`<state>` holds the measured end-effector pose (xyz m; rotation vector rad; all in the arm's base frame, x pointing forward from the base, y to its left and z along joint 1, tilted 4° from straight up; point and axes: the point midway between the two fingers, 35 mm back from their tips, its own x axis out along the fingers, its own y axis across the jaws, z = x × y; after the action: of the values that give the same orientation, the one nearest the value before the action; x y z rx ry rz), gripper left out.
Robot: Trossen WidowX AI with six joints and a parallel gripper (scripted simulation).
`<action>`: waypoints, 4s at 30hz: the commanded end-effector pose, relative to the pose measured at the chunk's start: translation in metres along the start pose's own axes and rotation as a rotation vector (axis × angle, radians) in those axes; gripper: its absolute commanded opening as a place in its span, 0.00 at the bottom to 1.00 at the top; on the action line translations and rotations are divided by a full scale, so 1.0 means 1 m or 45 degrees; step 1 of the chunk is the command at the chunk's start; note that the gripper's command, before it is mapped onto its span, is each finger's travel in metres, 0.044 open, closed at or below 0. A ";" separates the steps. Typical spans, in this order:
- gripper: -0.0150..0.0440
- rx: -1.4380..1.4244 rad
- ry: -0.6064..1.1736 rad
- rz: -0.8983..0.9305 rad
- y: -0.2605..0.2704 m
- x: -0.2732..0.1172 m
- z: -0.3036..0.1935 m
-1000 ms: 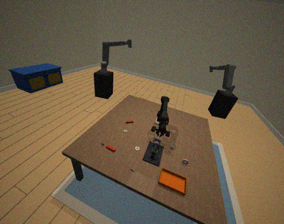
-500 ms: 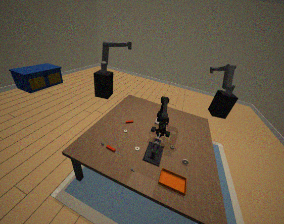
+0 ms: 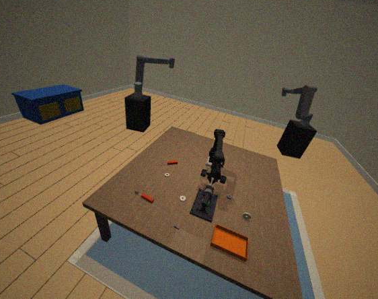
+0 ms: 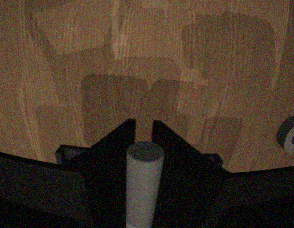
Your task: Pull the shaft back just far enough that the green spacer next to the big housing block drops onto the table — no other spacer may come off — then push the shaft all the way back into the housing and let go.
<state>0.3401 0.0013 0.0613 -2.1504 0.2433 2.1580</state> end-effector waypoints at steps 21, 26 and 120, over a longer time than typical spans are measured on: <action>0.25 -0.003 0.015 0.004 0.000 -0.001 -0.012; 0.25 -0.003 0.015 0.004 0.000 -0.001 -0.014; 0.25 -0.003 0.017 0.004 0.000 -0.002 -0.040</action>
<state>0.3764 -0.0049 0.0629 -2.1557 0.2427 2.1535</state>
